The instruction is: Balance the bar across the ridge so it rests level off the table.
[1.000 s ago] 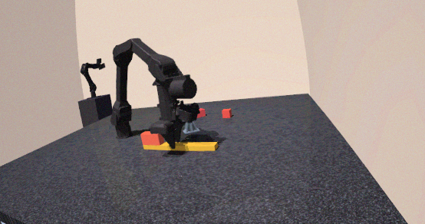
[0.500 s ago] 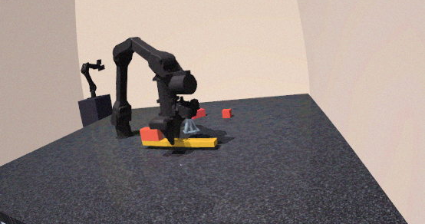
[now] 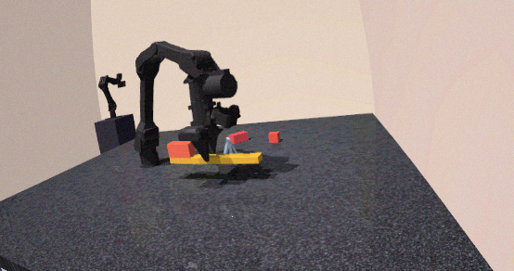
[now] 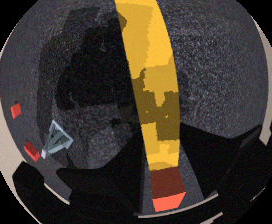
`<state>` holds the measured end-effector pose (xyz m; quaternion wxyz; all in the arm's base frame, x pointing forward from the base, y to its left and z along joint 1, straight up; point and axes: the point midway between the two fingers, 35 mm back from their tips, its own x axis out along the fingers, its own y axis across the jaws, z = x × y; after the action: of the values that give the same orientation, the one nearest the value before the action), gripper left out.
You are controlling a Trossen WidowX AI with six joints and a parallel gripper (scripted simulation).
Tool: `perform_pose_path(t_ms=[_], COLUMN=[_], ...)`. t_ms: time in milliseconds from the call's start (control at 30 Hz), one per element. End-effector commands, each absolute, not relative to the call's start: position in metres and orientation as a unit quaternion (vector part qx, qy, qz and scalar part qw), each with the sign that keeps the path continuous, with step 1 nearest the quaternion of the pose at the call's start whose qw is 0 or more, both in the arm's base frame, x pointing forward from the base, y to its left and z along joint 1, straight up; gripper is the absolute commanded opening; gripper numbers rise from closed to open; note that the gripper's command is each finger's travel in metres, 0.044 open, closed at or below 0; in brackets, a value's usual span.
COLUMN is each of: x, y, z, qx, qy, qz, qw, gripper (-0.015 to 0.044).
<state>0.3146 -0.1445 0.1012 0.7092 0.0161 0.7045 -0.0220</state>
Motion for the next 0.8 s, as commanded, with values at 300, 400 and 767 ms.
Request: perform_pose_path(t_ms=[300,400,767], x=[0.314,0.313,0.311], y=[-0.144,-0.143,-0.139], z=[0.140,0.148,0.167], qx=[0.016,0.016,0.014], qy=[0.698,0.698,0.698], qz=[-0.024,-0.024,-0.021], qw=[0.715,0.715,0.715], gripper=[0.0000,0.0000,0.0000])
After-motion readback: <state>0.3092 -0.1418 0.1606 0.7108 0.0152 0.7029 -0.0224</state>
